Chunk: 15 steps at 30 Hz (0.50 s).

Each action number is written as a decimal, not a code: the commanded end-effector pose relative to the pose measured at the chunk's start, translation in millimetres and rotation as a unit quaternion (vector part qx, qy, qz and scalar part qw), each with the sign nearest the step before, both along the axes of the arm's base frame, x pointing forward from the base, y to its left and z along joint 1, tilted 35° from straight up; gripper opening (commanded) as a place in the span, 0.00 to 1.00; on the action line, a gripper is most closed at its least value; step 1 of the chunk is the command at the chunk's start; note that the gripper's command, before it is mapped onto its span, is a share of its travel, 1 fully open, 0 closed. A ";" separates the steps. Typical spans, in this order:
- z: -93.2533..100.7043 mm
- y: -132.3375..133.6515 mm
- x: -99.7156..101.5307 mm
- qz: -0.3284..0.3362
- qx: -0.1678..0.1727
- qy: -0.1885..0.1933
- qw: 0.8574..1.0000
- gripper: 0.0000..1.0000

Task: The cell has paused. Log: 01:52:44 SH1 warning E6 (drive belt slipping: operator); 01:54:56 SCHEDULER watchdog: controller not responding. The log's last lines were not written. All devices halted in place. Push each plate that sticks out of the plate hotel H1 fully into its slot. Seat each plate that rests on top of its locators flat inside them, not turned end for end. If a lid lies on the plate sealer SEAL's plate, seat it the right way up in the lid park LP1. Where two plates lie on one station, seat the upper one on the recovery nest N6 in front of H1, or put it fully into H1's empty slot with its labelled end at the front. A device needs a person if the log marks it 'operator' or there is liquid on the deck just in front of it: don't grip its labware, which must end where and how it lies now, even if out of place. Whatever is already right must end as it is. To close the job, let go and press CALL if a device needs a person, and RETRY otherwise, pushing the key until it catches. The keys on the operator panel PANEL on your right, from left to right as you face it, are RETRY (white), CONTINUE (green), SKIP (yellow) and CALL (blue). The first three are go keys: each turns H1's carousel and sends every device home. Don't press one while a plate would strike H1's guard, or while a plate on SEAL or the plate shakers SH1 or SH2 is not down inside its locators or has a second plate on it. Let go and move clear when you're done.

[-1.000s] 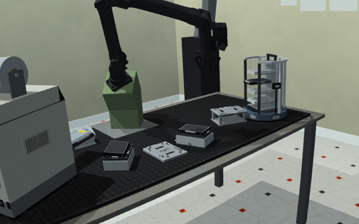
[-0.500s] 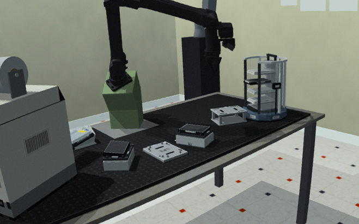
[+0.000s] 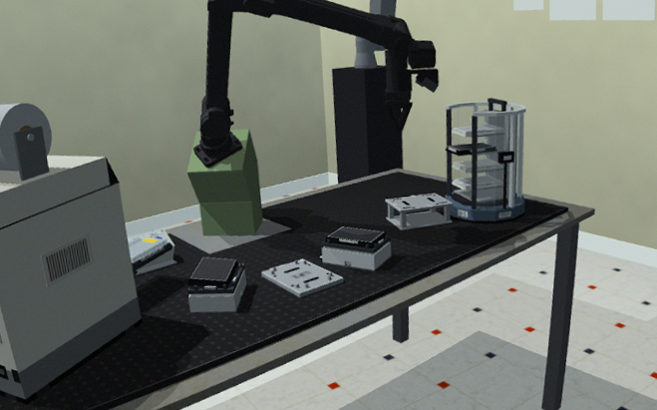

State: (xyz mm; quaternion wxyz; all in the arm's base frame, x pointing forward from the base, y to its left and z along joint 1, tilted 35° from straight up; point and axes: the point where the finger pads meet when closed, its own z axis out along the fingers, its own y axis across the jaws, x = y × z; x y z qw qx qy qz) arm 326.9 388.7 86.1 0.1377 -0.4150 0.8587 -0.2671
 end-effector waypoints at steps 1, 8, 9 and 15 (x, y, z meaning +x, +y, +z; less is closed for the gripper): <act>0.9 28.7 -4.3 0.062 -0.023 0.020 0.998 1.00; -11.9 46.6 -13.4 0.062 -0.023 0.020 0.998 1.00; -13.7 45.5 -9.8 0.050 -0.019 0.017 0.998 1.00; -21.0 59.6 -20.3 0.053 -0.018 0.016 0.998 1.00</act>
